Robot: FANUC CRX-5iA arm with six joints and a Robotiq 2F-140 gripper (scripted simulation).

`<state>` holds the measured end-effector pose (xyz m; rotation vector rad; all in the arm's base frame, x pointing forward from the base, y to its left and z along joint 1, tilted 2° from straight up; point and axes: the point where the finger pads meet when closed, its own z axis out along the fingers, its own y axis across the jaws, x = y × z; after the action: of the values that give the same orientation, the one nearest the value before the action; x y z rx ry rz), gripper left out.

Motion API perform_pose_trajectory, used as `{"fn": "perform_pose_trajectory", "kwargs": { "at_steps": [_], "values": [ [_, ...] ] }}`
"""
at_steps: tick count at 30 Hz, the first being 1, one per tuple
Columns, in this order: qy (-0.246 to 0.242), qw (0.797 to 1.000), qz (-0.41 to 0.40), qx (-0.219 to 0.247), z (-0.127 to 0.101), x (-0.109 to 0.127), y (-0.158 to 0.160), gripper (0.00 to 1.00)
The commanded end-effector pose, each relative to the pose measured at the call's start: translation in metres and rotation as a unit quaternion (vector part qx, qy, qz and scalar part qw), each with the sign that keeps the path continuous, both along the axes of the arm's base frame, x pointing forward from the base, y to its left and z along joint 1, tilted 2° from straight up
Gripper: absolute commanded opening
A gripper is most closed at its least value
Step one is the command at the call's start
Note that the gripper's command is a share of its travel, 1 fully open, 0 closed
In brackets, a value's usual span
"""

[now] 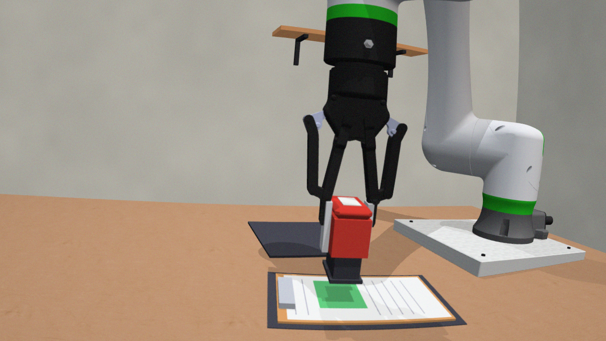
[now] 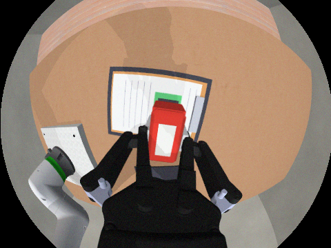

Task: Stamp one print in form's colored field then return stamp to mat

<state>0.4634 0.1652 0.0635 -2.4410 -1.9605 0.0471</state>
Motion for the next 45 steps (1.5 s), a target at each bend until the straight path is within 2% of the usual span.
{"fn": "perform_pose_trajectory", "kwargs": {
  "at_steps": [1,14,30,45],
  "values": [
    [0.000,1.000,0.000,0.000,-0.006,0.000,0.000,0.17],
    [0.000,1.000,0.000,0.000,-0.028,-0.001,0.000,0.17],
    [0.000,1.000,0.000,0.000,-0.031,-0.001,0.000,0.17],
    [0.000,1.000,0.000,0.000,-0.054,-0.001,-0.001,0.17]
  ]
}}
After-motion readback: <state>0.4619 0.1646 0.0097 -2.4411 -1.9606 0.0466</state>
